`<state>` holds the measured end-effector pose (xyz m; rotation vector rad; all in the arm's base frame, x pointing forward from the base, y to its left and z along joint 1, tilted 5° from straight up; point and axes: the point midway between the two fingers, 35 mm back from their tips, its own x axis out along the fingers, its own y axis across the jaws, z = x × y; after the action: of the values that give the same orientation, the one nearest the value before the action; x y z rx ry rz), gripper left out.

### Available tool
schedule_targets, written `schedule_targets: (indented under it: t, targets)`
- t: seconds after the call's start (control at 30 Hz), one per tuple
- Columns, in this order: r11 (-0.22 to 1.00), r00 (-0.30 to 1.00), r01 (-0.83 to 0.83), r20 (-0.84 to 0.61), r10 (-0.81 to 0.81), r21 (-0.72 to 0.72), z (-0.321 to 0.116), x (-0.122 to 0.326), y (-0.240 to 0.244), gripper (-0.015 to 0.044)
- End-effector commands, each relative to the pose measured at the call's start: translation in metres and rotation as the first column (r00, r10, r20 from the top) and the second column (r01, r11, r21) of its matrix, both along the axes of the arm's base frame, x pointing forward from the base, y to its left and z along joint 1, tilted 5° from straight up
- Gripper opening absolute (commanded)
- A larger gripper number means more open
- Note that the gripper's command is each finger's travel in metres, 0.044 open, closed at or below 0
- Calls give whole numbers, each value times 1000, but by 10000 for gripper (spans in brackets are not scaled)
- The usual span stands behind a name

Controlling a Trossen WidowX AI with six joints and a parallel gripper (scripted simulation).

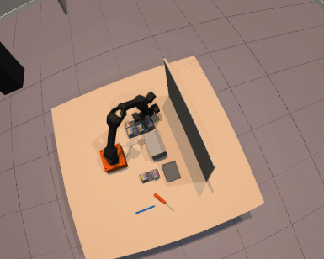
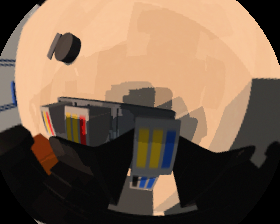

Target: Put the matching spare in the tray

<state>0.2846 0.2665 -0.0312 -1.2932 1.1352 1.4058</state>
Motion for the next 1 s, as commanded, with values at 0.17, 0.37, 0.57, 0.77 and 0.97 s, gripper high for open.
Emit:
schedule_targets:
  t: [0.17,0.37,0.57,0.77,0.97]
  targets:
    - [1000,1000,5,7,-5,8,69,5,-1,0]
    - [1000,1000,5,6,-5,8,75,5,-1,0]
    - [1000,1000,9,12,-9,10,87,10,1,0]
    - [1000,1000,7,10,-7,9,114,15,1,0]
    - [1000,1000,5,8,-5,8,141,17,-1,0]
